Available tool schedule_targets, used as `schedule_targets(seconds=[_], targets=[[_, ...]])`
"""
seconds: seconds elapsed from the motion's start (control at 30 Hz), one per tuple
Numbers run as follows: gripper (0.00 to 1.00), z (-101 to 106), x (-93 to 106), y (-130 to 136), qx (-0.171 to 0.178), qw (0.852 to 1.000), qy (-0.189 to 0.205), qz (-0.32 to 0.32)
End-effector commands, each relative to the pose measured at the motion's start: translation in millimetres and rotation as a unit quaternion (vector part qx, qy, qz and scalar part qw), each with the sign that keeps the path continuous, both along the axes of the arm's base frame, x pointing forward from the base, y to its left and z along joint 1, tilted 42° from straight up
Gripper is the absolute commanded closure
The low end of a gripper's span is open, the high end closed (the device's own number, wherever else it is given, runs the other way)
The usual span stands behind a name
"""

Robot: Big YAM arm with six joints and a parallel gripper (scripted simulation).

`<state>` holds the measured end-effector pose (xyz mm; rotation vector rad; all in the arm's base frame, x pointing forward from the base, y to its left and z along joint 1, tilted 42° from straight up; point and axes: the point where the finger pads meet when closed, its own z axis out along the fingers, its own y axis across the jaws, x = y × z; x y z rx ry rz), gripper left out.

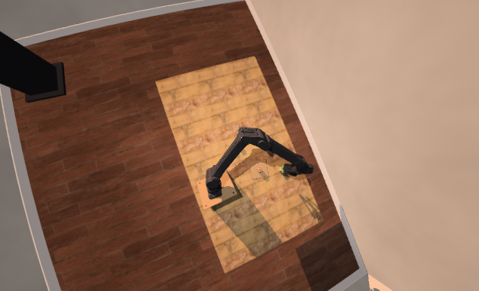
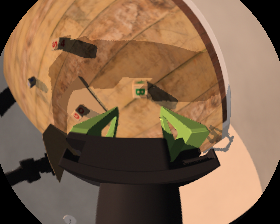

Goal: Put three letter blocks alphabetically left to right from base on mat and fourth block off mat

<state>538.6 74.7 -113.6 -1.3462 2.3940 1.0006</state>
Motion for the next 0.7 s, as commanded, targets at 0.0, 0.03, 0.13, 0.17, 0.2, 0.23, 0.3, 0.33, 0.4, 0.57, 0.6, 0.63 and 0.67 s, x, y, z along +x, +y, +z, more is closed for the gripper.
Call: schedule_targets(seconds=[0.0,0.03,0.13,0.17,0.2,0.23,0.3,0.33,0.4,0.57,0.6,0.63,0.67], targets=[[0.35,4.0,23.5,7.0,0.000,1.000,-0.025,0.004],[0.35,3.5,23.4,7.5,0.000,1.000,-0.024,0.003],[0.35,1.5,22.9,9.2,0.000,1.000,-0.023,0.002],[0.35,0.7,22.8,9.9,0.000,1.000,-0.023,0.002],[0.35,-0.4,22.1,10.7,0.000,1.000,-0.022,0.002],[0.35,-2.6,19.2,11.6,0.000,1.000,-0.020,0.002],[0.35,-7.1,13.2,13.5,0.000,1.000,-0.014,0.002],[0.35,-9.5,10.0,14.6,0.001,1.000,-0.010,0.002],[0.35,-9.5,10.0,14.6,0.001,1.000,-0.010,0.002],[0.35,-18.9,0.0,19.8,0.001,1.000,-0.001,0.002],[0.35,-20.1,-0.2,20.9,0.001,1.000,-0.001,0.002],[0.35,-21.3,-0.5,21.9,0.001,1.000,-0.001,0.002],[0.35,-22.5,-0.7,23.0,0.001,1.000,-0.001,0.002]])
